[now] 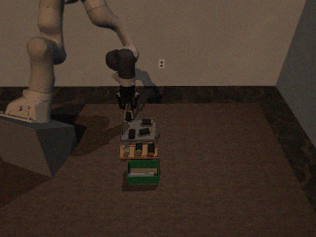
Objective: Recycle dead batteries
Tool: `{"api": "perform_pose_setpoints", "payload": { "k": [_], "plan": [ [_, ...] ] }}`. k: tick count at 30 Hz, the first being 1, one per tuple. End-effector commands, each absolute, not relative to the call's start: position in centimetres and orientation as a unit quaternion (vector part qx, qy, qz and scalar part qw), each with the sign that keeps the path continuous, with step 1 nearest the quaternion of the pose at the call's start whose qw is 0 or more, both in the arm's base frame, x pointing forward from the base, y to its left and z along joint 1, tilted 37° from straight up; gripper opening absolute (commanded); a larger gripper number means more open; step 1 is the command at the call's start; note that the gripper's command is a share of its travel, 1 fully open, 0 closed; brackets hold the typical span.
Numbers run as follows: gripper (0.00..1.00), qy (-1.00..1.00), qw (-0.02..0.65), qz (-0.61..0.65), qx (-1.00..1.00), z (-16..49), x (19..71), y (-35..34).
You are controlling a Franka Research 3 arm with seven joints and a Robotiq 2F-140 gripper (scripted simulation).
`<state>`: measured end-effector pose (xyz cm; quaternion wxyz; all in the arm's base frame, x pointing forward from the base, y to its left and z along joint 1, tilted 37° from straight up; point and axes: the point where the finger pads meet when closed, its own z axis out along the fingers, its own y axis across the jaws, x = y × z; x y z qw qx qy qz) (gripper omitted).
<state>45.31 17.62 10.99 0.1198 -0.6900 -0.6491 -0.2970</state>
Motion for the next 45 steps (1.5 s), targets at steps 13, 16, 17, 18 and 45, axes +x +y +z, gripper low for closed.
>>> {"api": "perform_pose_setpoints", "payload": {
  "k": [13, 16, 17, 18, 45],
  "plan": [
    [0.16, -0.65, 0.117, -0.298, -0.69, 11.0, 45.5, 17.4],
    [0.16, -0.65, 0.117, -0.298, -0.69, 11.0, 45.5, 17.4],
    [0.16, -0.65, 0.117, -0.298, -0.69, 11.0, 45.5, 17.4],
    [0.16, -0.65, 0.117, -0.298, -0.69, 11.0, 45.5, 17.4],
    [0.16, -0.65, 0.117, -0.298, -0.69, 7.5, 46.7, 19.8]
  ]
}}
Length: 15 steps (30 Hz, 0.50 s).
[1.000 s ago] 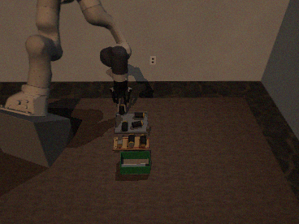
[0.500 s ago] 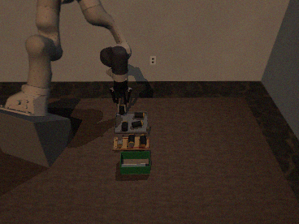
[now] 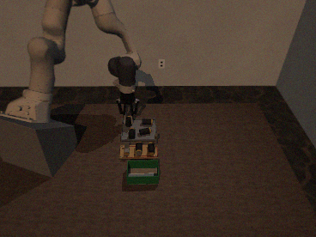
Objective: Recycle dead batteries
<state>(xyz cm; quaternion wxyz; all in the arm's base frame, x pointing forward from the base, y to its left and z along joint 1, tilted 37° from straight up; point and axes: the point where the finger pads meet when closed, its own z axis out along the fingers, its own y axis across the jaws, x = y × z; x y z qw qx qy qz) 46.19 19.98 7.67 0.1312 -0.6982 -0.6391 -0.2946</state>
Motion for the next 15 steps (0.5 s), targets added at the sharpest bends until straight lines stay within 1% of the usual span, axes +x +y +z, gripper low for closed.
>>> {"api": "perform_pose_setpoints", "payload": {
  "k": [1, 12, 13, 15],
  "plan": [
    [0.16, -0.65, 0.117, -0.298, -0.69, 7.45, 46.71, 19.82],
    [0.16, -0.65, 0.117, -0.298, -0.69, 7.45, 46.71, 19.82],
    [0.29, -0.65, 0.117, -0.298, -0.69, 7.45, 46.71, 19.82],
    [0.29, -0.65, 0.117, -0.298, -0.69, 7.45, 46.71, 19.82]
  ]
}}
